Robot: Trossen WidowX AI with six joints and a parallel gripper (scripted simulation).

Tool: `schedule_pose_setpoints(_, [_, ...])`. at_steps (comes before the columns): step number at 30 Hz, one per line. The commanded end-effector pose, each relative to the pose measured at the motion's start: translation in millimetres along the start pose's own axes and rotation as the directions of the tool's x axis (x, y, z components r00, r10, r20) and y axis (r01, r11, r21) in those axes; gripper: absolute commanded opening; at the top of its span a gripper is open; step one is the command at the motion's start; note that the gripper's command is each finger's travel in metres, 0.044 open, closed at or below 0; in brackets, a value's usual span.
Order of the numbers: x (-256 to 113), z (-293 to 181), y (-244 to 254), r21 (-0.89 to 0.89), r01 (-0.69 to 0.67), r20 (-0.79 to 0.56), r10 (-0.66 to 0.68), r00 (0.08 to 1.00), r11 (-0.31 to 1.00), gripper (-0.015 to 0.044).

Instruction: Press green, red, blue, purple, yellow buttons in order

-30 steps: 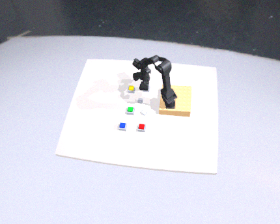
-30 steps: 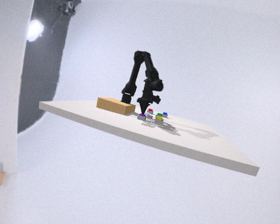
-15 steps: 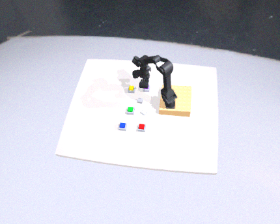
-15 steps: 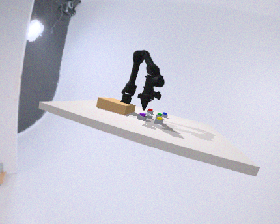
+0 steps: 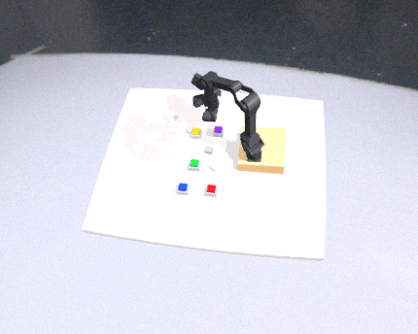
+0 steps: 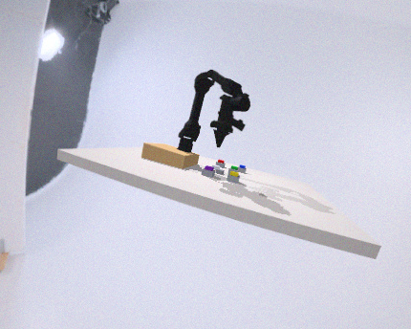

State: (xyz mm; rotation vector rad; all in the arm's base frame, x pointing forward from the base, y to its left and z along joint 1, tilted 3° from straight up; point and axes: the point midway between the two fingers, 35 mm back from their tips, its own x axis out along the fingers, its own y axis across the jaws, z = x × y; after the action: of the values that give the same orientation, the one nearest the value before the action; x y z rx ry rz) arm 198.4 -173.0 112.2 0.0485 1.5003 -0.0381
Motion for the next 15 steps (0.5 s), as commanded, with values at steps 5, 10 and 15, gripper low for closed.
schedule_pose_setpoints(5, [0,89,25,-0.010,-0.006,0.004,0.006,1.000,1.000,0.0020])
schedule_pose_setpoints(10, [0,89,25,-0.010,-0.006,0.004,0.006,1.000,1.000,0.0020])
schedule_pose_setpoints(15, [52,90,25,-0.010,-0.006,0.004,0.006,1.000,1.000,0.0020])
